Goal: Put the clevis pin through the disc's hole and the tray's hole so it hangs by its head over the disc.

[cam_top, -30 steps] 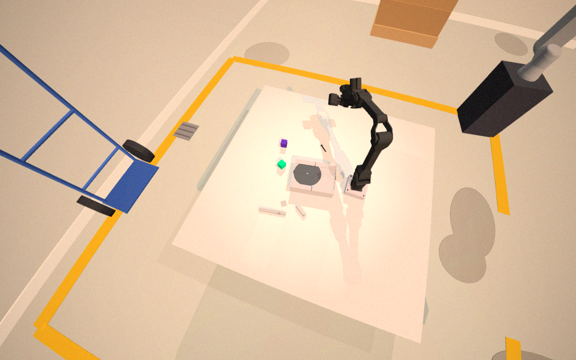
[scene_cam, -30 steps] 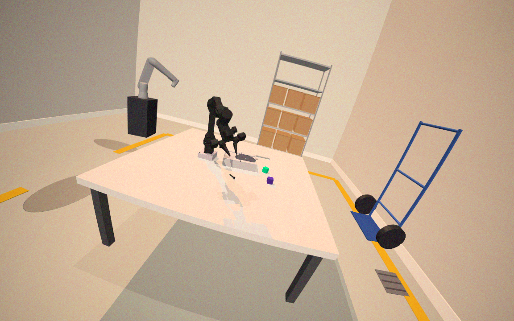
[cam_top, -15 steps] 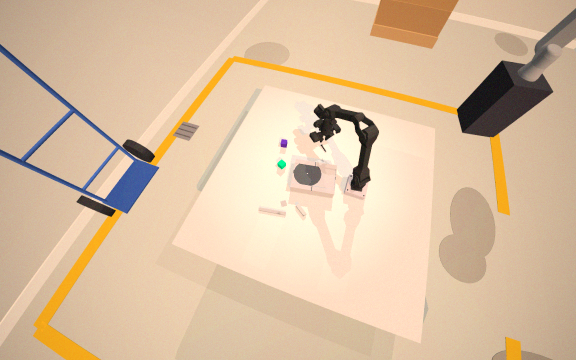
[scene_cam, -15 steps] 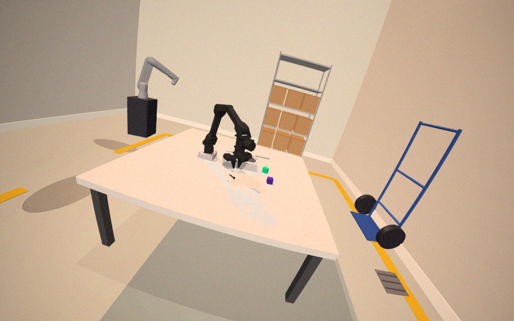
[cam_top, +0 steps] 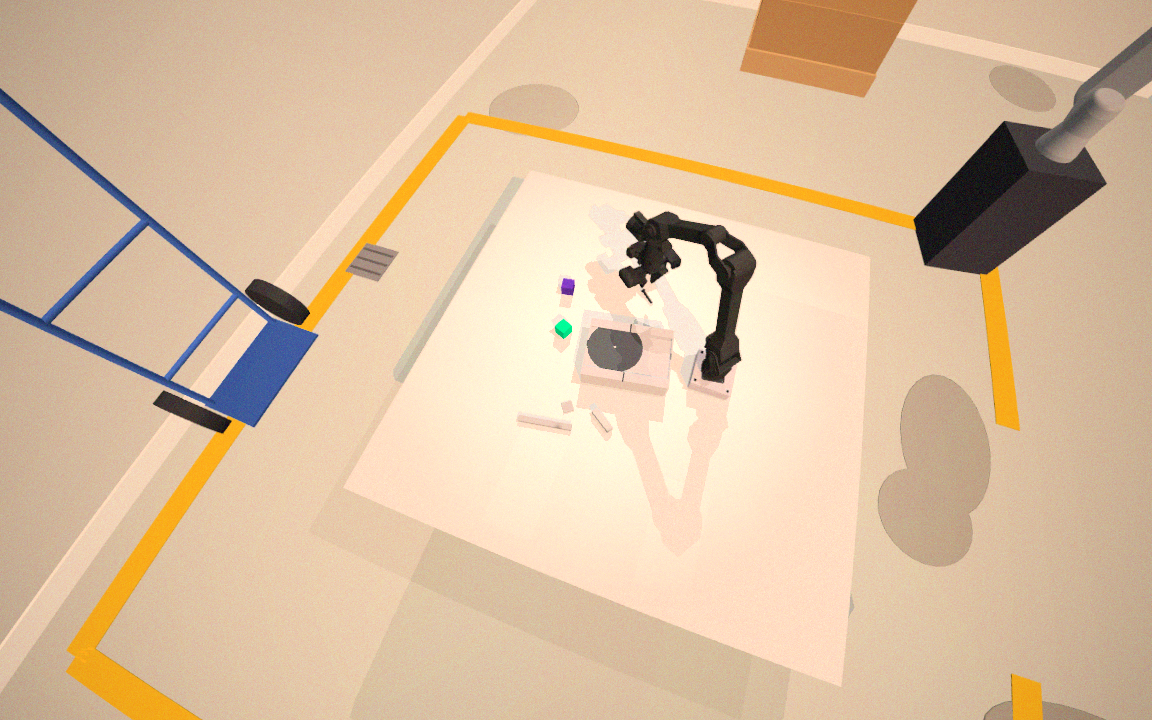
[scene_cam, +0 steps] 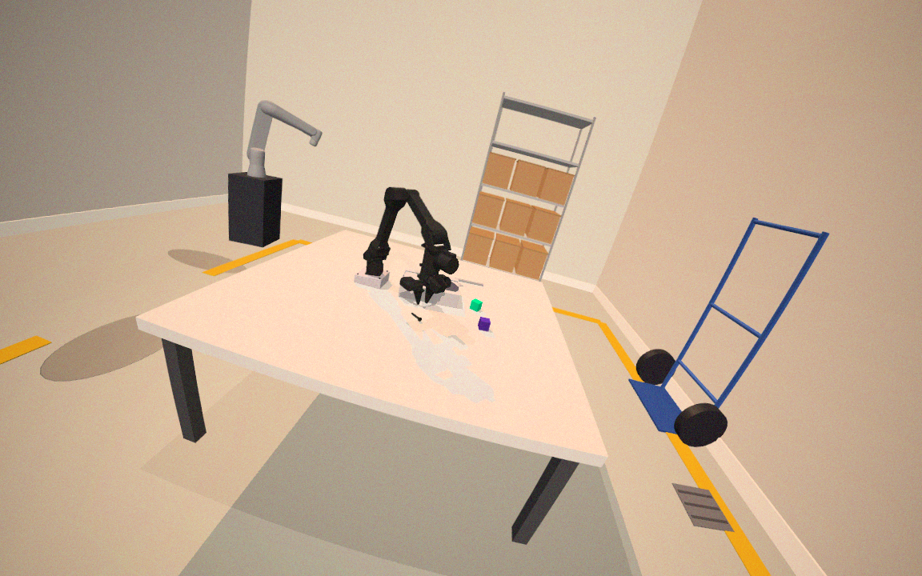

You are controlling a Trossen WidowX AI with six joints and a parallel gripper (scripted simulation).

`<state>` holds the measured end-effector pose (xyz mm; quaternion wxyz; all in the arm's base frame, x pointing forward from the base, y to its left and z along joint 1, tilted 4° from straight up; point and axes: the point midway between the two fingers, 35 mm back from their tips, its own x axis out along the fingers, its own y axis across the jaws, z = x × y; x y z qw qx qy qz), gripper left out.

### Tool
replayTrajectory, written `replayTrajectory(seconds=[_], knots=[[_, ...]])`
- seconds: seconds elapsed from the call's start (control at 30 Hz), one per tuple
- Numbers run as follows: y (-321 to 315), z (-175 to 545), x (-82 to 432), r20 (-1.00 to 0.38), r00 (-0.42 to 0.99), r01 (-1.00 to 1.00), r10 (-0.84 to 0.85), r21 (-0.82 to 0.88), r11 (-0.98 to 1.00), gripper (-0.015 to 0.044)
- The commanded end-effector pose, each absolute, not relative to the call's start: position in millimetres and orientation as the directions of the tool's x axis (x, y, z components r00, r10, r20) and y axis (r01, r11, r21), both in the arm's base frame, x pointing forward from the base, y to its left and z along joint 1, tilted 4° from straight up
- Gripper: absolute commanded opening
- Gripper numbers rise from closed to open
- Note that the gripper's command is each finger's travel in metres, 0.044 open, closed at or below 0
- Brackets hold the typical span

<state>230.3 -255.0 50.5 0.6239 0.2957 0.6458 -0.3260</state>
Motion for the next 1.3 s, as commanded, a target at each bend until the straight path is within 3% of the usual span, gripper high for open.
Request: replayTrajectory(seconds=[0.0, 1.27], knots=[[-255, 44, 229, -0.998, -0.052, 0.787, -0.025, -0.056, 0.614, 0.016], [-260, -13, 220, -0.998, -0.053, 0.787, -0.026, -0.057, 0.614, 0.016]])
